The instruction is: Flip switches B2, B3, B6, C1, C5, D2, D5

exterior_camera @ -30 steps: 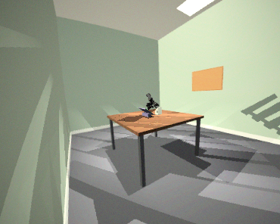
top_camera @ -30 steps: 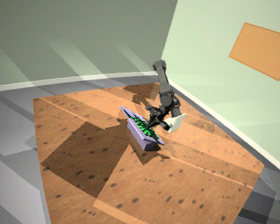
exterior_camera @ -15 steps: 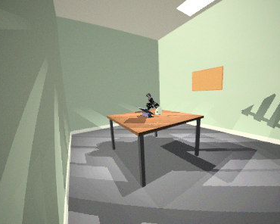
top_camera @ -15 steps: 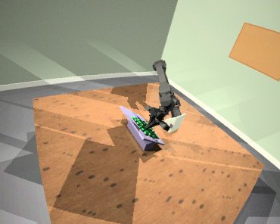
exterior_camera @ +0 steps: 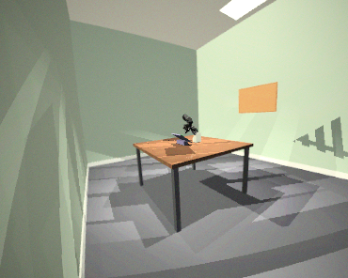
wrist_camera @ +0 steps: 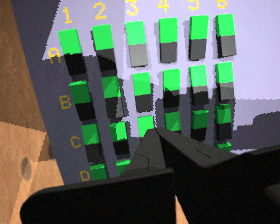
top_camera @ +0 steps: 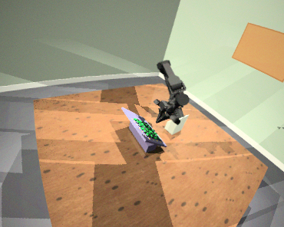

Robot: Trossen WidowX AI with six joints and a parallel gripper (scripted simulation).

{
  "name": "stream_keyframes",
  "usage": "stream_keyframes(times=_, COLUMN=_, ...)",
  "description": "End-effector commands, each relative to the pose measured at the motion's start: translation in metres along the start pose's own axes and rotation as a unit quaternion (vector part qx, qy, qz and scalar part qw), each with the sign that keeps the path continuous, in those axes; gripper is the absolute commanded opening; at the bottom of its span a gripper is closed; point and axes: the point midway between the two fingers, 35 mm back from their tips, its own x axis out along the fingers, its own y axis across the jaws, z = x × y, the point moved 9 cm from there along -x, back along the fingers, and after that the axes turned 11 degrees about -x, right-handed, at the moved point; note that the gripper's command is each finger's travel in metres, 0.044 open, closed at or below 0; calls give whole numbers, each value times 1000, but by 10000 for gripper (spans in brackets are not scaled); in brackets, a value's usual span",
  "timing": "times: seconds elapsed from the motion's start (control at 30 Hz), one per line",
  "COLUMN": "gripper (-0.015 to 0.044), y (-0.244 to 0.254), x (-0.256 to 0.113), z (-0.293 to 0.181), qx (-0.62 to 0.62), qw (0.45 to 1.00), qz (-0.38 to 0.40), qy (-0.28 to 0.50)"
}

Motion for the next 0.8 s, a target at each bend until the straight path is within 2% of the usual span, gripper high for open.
stream_keyframes(times=0.0, gripper=0, y=-3, x=-6, z=1, qx=5, qw=1000, qz=-1, qy=2)
stream_keyframes(times=0.3, gripper=0, y=-75, x=-6, z=-14, qx=4, qw=1000, qz=-2, qy=3)
stream_keyframes(times=0.43, gripper=0, y=-77, x=-4, z=-14, qx=4, qw=1000, qz=-2, qy=2)
stream_keyframes(times=0.63, gripper=0, y=-76, x=28, z=-18, qx=4, qw=1000, qz=-5, qy=-10)
stream_keyframes(times=0.77, gripper=0, y=-77, x=29, z=-18, qx=4, qw=1000, qz=-5, qy=-11)
